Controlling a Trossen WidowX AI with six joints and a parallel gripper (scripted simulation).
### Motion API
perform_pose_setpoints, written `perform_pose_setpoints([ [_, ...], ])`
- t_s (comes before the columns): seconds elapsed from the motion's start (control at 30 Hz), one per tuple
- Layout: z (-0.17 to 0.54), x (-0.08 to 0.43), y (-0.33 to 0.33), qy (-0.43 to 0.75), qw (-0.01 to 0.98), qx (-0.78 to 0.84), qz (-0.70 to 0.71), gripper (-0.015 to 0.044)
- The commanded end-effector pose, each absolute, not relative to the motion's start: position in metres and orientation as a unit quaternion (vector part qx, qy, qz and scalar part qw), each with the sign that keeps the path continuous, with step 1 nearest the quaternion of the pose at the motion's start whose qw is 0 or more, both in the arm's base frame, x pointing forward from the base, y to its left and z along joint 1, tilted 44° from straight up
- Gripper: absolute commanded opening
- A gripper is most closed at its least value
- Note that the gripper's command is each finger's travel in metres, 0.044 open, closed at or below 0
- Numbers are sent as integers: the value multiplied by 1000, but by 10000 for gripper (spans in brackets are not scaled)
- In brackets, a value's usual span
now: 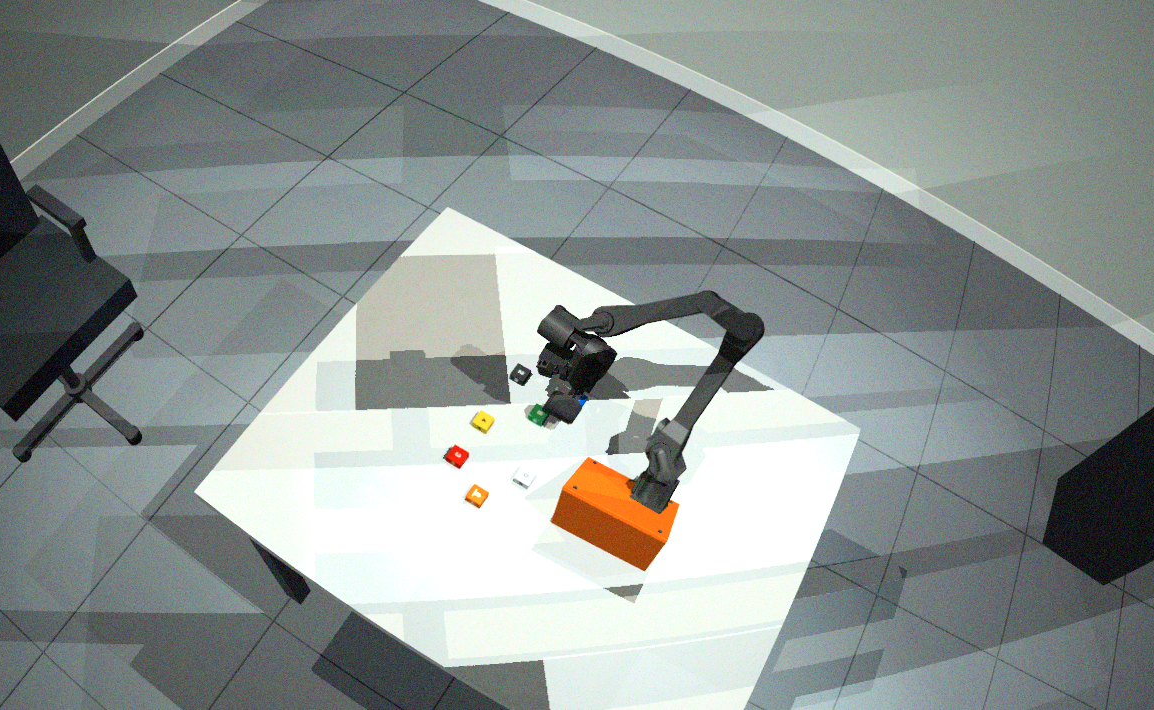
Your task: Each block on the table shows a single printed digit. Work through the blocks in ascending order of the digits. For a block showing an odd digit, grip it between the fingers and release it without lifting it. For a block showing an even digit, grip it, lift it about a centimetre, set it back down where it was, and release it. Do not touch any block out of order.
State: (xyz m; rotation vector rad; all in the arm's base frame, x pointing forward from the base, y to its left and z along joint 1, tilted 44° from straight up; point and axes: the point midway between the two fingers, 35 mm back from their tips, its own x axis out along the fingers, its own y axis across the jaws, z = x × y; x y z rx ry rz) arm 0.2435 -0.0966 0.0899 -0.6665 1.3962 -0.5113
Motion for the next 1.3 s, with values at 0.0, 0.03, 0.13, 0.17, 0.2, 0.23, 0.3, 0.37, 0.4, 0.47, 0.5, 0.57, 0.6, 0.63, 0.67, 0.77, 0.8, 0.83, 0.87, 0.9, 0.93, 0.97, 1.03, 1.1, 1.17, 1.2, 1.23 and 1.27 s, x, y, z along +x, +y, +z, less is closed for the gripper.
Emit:
perform_pose_setpoints([
  [0.0,88,243,-97,625,684,-300,-226,242],
  [0.03,88,243,-97,625,684,-300,-226,216],
  [0.13,88,243,-97,625,684,-300,-226,138],
  [0.17,88,243,-97,625,684,-300,-226,120],
  [0.2,88,243,-97,625,684,-300,-226,120],
  [0.23,88,243,-97,625,684,-300,-226,120],
  [0.3,88,243,-97,625,684,-300,-226,120],
  [0.37,88,243,-97,625,684,-300,-226,120],
  [0.4,88,243,-97,625,684,-300,-226,120],
  [0.47,88,243,-97,625,684,-300,-226,120],
  [0.5,88,243,-97,625,684,-300,-226,120],
  [0.57,88,243,-97,625,684,-300,-226,120],
  [0.6,88,243,-97,625,684,-300,-226,120],
  [0.63,88,243,-97,625,684,-300,-226,120],
  [0.67,88,243,-97,625,684,-300,-226,120],
  [0.77,88,243,-97,625,684,-300,-226,199],
  [0.8,88,243,-97,625,684,-300,-226,225],
  [0.83,88,243,-97,625,684,-300,-226,251],
  [0.87,88,243,-97,625,684,-300,-226,278],
  [0.9,88,243,-97,625,684,-300,-226,304],
  [0.93,88,243,-97,625,684,-300,-226,330],
  [0.97,88,243,-97,625,684,-300,-226,356],
  [1.03,88,243,-97,625,684,-300,-226,400],
  [1.1,88,243,-97,625,684,-300,-226,400],
  [1.17,89,243,-96,625,684,-300,-226,400],
  [1.2,93,243,-92,626,684,-299,-225,400],
  [1.23,100,242,-85,626,684,-299,-225,400],
  [1.27,108,241,-78,626,684,-299,-225,400],
])
